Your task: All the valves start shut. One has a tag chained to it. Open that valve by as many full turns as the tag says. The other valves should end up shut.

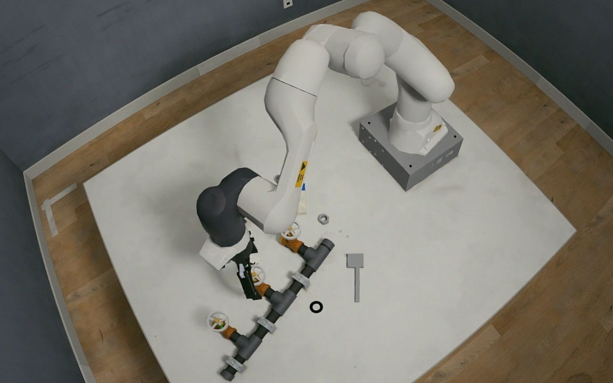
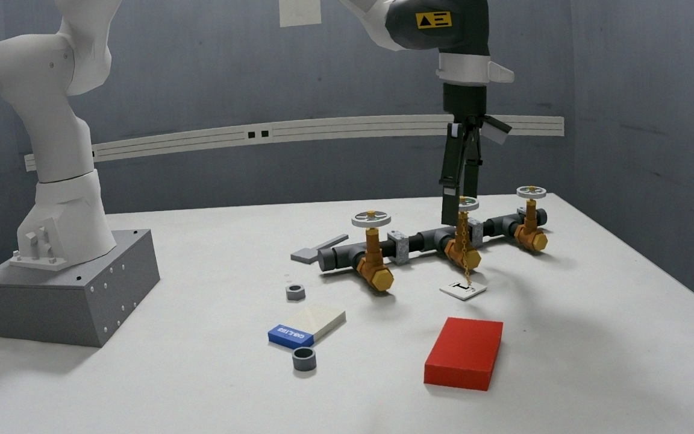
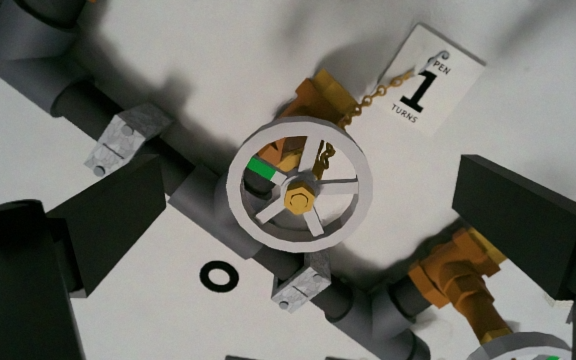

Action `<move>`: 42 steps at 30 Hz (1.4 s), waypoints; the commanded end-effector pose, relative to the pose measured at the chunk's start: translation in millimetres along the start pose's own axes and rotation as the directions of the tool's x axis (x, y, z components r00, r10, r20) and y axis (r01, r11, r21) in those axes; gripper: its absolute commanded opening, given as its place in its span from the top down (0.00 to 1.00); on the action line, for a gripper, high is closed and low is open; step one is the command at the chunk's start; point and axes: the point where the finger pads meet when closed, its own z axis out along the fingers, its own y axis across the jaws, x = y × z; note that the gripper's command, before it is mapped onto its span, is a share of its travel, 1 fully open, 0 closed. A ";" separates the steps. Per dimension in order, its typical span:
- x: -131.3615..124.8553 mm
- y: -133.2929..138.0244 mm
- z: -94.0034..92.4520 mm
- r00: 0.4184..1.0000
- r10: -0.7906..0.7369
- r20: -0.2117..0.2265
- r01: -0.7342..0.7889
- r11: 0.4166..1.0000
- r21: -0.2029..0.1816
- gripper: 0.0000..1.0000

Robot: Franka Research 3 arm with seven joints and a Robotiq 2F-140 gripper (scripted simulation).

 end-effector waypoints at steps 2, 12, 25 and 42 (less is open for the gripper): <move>0.5 -4.8 -1.4 0.953 0.301 -0.026 -0.301 0.953 0.009 0.00; 0.5 -4.8 -1.4 0.848 0.528 -0.041 -0.528 0.849 0.019 0.00; 0.5 -4.8 -1.4 0.597 0.800 -0.066 -0.799 0.600 0.048 0.00; 0.5 -4.8 -1.4 0.521 0.851 -0.072 -0.849 0.525 0.058 0.00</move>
